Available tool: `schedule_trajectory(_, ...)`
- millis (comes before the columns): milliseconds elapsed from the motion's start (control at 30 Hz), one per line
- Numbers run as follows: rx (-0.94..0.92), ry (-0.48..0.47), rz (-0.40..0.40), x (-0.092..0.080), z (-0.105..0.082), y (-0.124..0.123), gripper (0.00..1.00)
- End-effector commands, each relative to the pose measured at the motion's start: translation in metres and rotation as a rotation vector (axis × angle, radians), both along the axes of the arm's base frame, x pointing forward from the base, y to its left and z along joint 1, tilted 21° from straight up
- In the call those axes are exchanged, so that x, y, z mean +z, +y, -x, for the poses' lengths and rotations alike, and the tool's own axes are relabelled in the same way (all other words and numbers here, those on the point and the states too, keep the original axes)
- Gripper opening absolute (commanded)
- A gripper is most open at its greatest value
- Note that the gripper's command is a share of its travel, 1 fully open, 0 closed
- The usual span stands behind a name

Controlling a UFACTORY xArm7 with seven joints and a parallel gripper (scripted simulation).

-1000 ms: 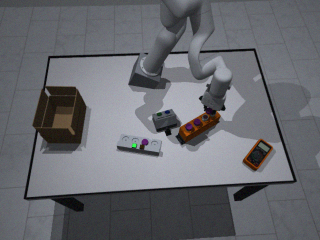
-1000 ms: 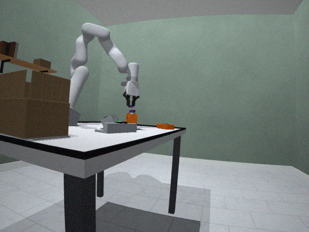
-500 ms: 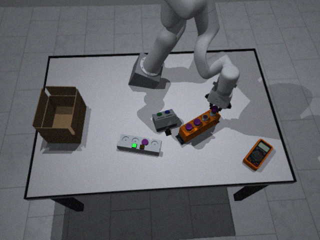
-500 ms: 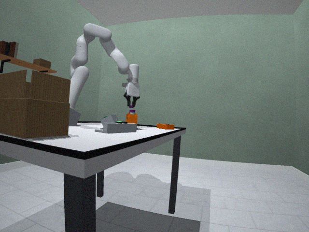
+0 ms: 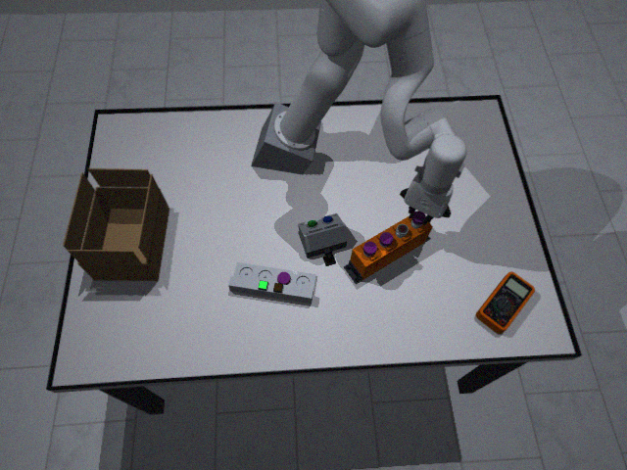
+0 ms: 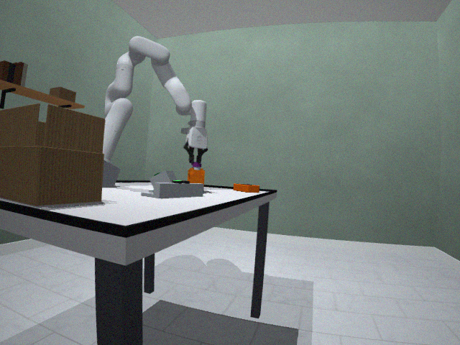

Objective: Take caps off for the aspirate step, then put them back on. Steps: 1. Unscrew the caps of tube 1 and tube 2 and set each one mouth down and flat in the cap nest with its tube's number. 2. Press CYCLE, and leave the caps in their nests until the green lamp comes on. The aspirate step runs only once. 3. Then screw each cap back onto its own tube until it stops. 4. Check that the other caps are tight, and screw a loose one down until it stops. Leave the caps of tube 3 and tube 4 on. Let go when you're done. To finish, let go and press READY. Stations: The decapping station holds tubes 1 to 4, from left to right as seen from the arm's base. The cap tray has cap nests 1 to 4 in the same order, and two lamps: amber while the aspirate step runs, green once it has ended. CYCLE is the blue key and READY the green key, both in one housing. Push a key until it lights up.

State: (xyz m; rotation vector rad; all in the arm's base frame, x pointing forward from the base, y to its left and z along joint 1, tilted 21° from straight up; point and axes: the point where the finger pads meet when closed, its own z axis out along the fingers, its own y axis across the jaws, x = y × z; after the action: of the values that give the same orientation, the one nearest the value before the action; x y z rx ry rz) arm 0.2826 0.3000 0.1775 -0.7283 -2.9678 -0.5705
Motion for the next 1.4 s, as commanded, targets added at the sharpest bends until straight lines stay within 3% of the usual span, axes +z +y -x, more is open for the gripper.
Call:
schedule_trajectory(0,-0.001,-0.003,-0.004,0.0010,-0.0012,0.0010,0.00)
schedule_trajectory(1333,-0.001,-0.002,-0.004,-0.0083,-0.0018,0.0047,0.00)
schedule_trajectory(1367,-0.001,-0.002,-0.004,-0.0083,-0.0018,0.0047,0.46)
